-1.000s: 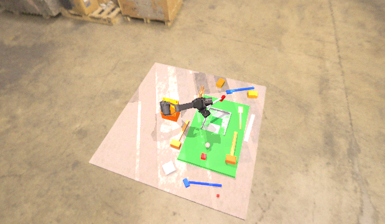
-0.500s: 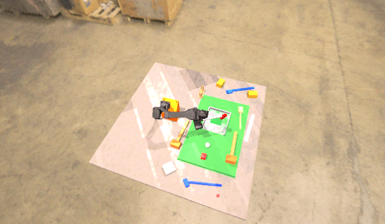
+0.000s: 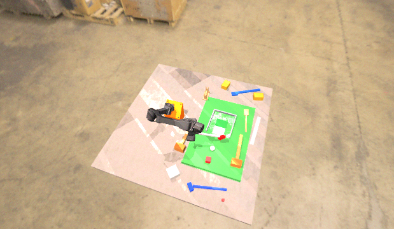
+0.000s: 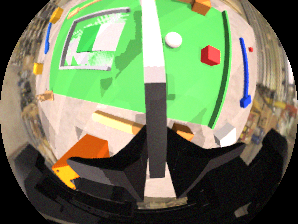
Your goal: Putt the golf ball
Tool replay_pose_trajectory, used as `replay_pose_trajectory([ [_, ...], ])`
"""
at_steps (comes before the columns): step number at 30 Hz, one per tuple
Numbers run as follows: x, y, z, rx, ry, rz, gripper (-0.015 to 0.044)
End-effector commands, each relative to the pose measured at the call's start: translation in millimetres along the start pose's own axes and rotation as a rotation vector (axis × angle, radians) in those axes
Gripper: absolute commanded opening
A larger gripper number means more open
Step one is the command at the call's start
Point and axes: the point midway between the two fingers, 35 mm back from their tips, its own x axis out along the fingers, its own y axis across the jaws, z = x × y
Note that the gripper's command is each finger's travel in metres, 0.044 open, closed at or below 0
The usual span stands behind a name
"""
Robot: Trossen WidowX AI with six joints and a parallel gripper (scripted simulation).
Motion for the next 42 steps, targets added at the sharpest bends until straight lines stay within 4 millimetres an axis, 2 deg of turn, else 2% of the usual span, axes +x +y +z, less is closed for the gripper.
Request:
replay_pose_trajectory([
  [1, -5.3, -20.3, -23.6, 0.107, 0.018, -0.032, 0.0000],
  [8, -12.4, -47.0, -65.2, 0.280, 0.063, -0.081, 0.0000],
  [14, -8.5, -47.9, -66.3, 0.285, 0.064, -0.082, 0.0000],
  [23, 25.9, -50.8, -69.5, 0.285, 0.063, -0.085, 0.0000],
  [30, 30.4, -51.1, -69.7, 0.285, 0.063, -0.085, 0.0000],
  [42, 49.3, -52.7, -71.1, 0.285, 0.063, -0.086, 0.0000],
])
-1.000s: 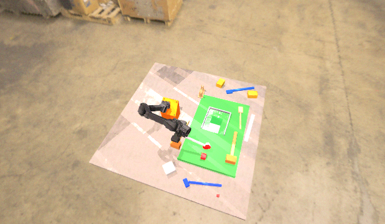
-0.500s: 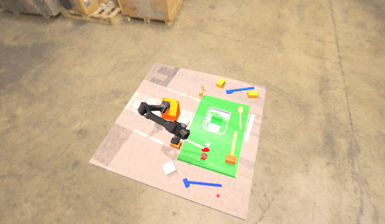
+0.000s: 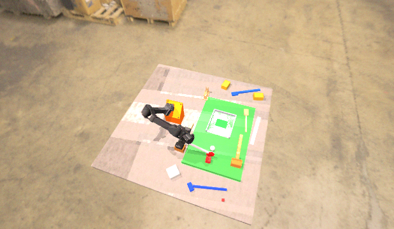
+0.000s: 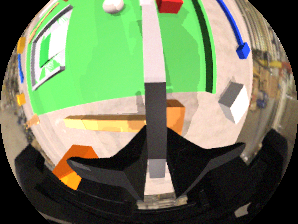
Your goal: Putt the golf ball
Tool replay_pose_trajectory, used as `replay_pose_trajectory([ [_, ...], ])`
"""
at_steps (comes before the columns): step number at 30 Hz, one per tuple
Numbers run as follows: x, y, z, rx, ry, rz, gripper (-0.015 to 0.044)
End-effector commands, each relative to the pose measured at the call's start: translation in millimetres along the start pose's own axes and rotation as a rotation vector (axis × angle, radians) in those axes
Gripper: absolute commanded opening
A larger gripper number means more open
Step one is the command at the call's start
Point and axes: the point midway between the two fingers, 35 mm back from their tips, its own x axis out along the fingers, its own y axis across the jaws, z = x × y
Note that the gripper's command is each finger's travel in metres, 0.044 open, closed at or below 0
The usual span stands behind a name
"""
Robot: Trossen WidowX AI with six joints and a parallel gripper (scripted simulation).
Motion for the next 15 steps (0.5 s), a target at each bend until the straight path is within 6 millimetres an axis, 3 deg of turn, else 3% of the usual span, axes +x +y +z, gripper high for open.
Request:
replay_pose_trajectory([
  [1, 6.4, 1.8, 0.7, -0.006, -0.006, 0.005, 0.0000],
  [15, 9.0, -0.1, -0.6, 0.000, 0.001, -0.001, 0.0000],
])
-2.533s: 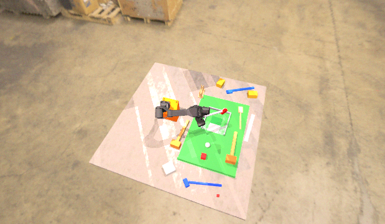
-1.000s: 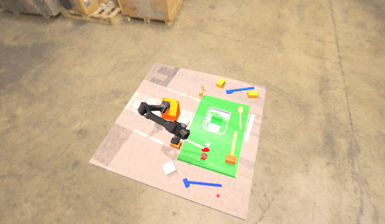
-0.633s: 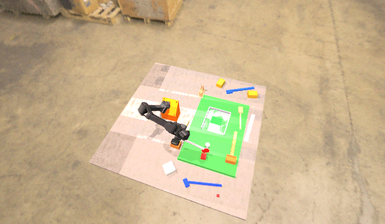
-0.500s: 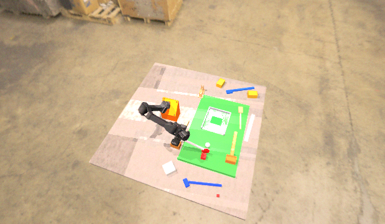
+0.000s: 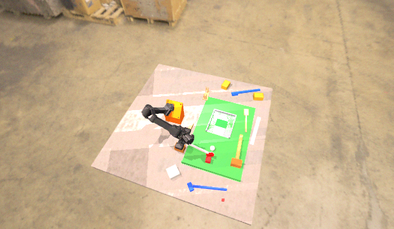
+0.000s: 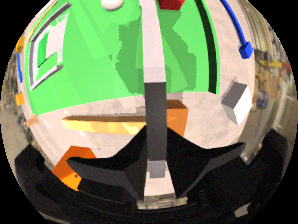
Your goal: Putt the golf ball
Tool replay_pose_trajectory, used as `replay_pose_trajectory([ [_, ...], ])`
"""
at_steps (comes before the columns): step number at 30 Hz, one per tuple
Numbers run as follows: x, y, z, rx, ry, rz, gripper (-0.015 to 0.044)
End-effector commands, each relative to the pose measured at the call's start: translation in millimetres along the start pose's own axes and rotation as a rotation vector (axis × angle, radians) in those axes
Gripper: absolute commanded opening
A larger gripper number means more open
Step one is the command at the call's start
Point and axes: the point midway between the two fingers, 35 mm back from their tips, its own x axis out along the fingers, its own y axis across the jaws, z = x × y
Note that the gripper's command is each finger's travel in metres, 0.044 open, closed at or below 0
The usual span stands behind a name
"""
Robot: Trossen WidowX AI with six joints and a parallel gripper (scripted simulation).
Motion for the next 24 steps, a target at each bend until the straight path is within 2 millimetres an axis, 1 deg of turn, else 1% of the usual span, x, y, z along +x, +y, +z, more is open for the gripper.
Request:
replay_pose_trajectory([
  [1, -0.6, -0.7, 0.8, 0.002, -0.003, -0.001, 0.0000],
  [7, 2.0, -5.5, 1.9, -0.003, -0.010, 0.003, 0.0000],
  [11, 2.2, 0.0, 0.2, -0.005, -0.001, 0.005, 0.0000],
  [12, 2.7, 7.3, 1.7, -0.004, -0.001, 0.008, 0.0000],
  [13, 3.3, 19.5, 3.6, -0.003, -0.001, 0.013, 0.0000],
  [17, 3.6, 78.7, 5.5, -0.003, -0.002, 0.019, 0.0000],
  [19, 2.9, 102.7, 2.1, -0.005, -0.006, 0.013, 0.0000],
  [20, 2.6, 108.8, 0.9, -0.005, -0.007, 0.011, 0.0000],
  [21, 2.5, 110.8, 0.4, -0.005, -0.007, 0.010, 0.0000],
  [24, 1.7, 110.8, 0.5, -0.005, -0.007, 0.010, 0.0000],
])
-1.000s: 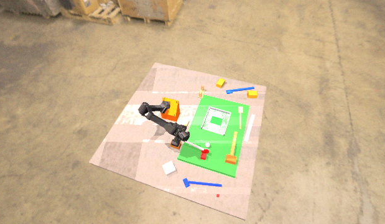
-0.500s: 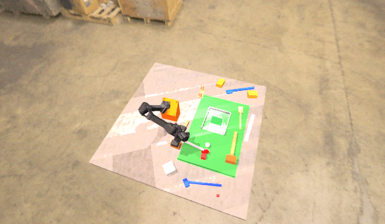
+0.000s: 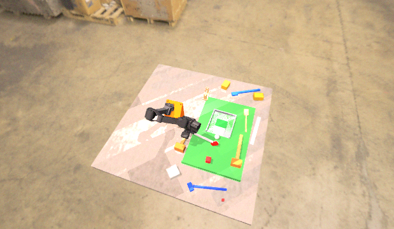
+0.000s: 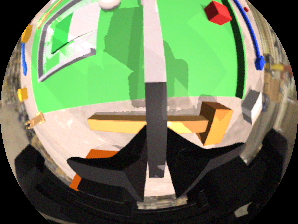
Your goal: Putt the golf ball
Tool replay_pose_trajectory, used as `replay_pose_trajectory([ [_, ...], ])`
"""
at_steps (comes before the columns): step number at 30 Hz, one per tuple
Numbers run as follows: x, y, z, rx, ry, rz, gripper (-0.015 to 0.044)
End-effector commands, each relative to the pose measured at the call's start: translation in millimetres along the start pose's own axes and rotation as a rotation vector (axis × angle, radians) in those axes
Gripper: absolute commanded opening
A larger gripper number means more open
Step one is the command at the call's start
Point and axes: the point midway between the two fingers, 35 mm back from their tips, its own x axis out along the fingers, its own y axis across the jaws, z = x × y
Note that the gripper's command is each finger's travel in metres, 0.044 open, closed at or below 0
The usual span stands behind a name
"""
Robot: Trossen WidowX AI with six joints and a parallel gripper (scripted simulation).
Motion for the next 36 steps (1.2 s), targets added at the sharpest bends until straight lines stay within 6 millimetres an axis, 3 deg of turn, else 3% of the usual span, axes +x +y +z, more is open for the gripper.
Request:
replay_pose_trajectory([
  [1, -2.7, 6.3, -1.4, 0.013, -0.003, -0.011, 0.0000],
  [14, -59.4, 7.4, -1.4, 0.012, -0.002, -0.009, 0.0000],
  [36, -52.7, 9.4, -3.0, 0.003, 0.006, -0.004, 0.0000],
])
